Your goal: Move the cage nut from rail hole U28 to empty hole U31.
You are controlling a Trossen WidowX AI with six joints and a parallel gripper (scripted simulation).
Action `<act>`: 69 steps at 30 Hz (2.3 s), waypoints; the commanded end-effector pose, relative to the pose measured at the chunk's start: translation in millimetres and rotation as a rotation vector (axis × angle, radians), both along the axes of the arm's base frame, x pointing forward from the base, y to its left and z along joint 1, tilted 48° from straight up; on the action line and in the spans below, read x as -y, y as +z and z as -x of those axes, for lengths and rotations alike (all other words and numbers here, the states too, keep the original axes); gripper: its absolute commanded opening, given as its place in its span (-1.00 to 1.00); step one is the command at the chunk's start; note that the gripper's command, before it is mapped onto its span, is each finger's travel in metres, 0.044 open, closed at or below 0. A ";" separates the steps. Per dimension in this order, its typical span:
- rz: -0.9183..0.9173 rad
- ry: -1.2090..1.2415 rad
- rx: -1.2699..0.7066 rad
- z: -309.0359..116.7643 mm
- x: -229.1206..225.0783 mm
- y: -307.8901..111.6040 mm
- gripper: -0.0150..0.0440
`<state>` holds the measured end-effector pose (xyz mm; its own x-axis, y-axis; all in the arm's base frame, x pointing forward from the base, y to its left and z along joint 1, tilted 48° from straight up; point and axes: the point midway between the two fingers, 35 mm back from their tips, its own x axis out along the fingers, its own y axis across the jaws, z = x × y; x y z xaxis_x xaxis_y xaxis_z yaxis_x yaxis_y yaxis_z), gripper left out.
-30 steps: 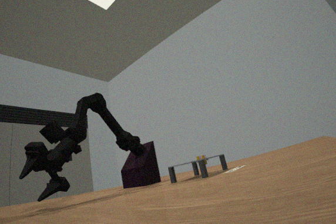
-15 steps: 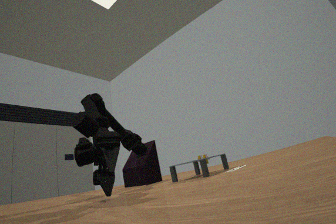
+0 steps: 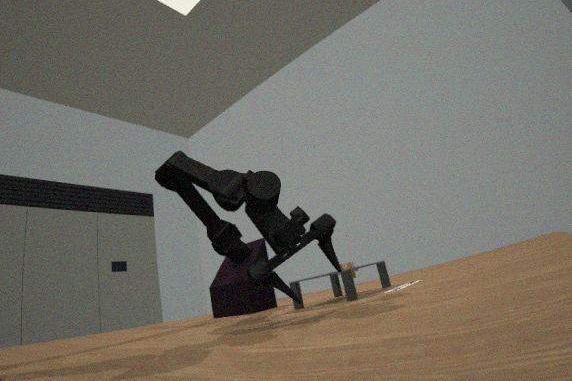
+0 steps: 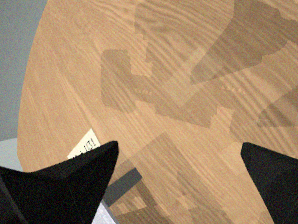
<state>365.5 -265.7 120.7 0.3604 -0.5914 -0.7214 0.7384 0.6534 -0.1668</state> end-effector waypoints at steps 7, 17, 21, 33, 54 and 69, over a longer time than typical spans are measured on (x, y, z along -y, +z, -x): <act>0.169 0.772 -0.903 -14.7 -138.5 -90.4 1.00; 0.433 1.519 -1.740 12.3 -244.4 -127.0 1.00; 0.434 1.522 -1.744 12.5 -244.7 -127.1 1.00; 0.435 1.520 -1.745 14.9 -215.2 -153.5 0.82; 0.435 1.520 -1.745 14.9 -214.4 -154.2 -0.08; 0.436 1.519 -1.746 16.2 -198.7 -168.2 -0.08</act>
<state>350.5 -63.8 -45.3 -0.0545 -0.7372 -0.6735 -0.9824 0.1605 -0.0961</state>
